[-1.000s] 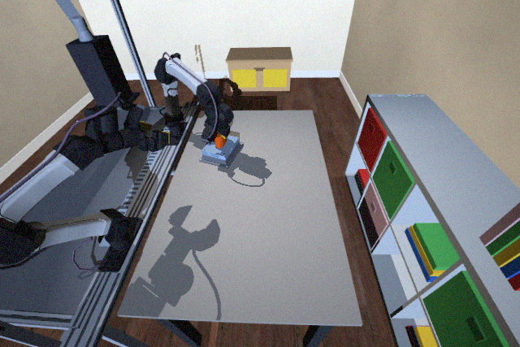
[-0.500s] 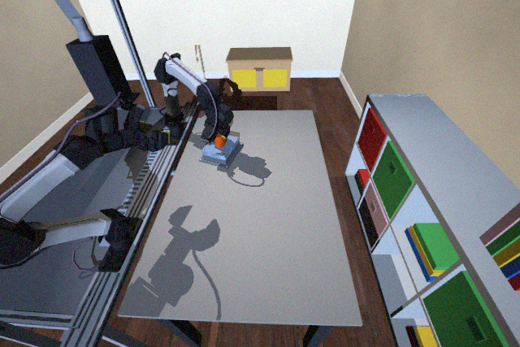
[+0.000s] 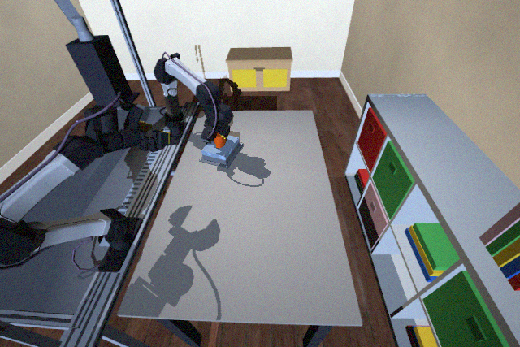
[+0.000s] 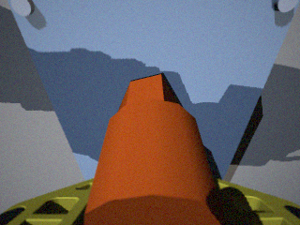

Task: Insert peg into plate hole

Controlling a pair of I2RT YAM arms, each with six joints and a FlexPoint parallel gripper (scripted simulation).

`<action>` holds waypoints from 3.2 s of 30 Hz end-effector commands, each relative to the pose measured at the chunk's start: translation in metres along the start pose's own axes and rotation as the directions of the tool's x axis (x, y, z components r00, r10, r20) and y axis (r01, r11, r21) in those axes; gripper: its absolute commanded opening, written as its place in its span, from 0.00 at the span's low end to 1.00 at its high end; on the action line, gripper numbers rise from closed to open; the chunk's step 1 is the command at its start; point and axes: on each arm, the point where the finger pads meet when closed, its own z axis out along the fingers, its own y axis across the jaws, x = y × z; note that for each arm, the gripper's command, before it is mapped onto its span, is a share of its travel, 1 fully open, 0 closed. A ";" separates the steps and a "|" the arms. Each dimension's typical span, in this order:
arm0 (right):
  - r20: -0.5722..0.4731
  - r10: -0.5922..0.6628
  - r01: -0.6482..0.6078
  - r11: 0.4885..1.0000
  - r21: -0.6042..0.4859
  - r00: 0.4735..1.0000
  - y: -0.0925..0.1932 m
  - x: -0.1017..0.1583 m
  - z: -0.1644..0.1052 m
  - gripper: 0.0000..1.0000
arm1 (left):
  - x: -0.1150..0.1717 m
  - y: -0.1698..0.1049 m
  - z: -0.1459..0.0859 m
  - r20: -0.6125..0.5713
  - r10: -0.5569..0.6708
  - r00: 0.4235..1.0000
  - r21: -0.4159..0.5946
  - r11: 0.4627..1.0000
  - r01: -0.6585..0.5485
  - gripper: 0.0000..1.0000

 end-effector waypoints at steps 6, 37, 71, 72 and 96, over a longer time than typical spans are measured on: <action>0.029 0.001 0.000 1.000 -0.006 1.000 0.002 -0.009 -0.006 1.00 | 0.000 0.001 -0.005 0.013 0.003 1.000 0.000 1.000 -0.003 0.34; 0.029 0.001 0.000 1.000 -0.006 1.000 0.002 -0.009 -0.006 1.00 | 0.000 0.002 -0.010 0.006 0.001 1.000 -0.017 1.000 -0.001 0.34; 0.029 0.001 0.000 1.000 -0.006 1.000 0.002 -0.009 -0.006 1.00 | 0.002 -0.004 -0.010 0.004 0.003 1.000 -0.006 1.000 -0.003 0.34; 0.029 0.001 0.000 1.000 -0.006 1.000 0.002 -0.009 -0.006 1.00 | 0.002 -0.004 -0.010 0.004 0.003 1.000 -0.006 1.000 -0.003 0.34; 0.029 0.001 0.000 1.000 -0.006 1.000 0.002 -0.009 -0.006 1.00 | -0.002 0.002 -0.003 0.006 -0.002 1.000 -0.019 1.000 0.002 0.34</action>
